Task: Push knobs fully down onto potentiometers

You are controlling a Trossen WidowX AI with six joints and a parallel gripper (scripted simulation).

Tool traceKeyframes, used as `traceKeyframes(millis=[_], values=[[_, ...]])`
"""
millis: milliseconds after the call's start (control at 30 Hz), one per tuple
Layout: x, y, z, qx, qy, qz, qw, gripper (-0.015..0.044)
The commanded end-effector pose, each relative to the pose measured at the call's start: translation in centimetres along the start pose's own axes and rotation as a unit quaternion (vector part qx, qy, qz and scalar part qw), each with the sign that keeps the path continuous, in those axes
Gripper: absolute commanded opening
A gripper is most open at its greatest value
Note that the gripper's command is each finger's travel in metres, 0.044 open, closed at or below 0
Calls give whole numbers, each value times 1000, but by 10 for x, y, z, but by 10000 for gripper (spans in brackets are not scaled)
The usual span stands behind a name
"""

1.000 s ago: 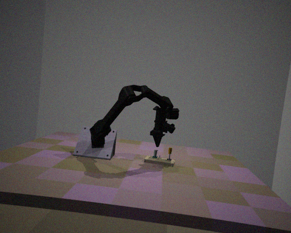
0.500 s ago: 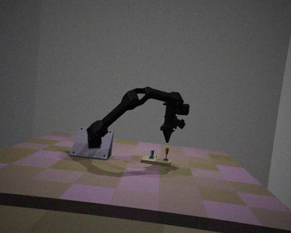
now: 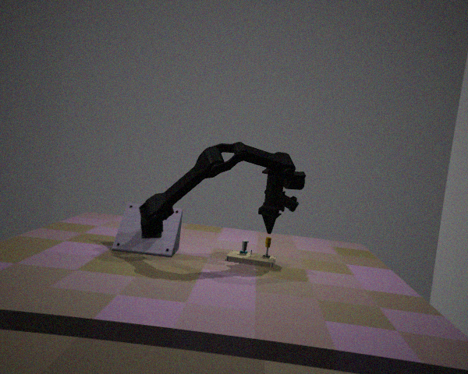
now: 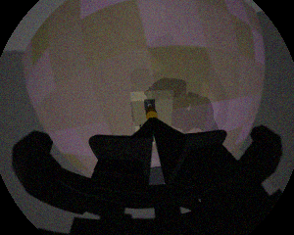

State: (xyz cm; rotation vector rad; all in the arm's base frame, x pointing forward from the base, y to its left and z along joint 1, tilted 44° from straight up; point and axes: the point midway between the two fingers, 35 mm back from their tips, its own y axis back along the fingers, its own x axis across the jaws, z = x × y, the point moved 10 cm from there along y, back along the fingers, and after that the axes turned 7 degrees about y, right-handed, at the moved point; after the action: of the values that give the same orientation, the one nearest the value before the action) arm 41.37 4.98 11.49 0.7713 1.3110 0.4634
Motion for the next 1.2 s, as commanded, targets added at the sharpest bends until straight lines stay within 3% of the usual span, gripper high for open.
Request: traceKeyframes(millis=[0, 1167], values=[[0, -7, -1, -1, 3, -2, 1000, 0], [0, -13, -1, -1, 3, -2, 1000, 0]])
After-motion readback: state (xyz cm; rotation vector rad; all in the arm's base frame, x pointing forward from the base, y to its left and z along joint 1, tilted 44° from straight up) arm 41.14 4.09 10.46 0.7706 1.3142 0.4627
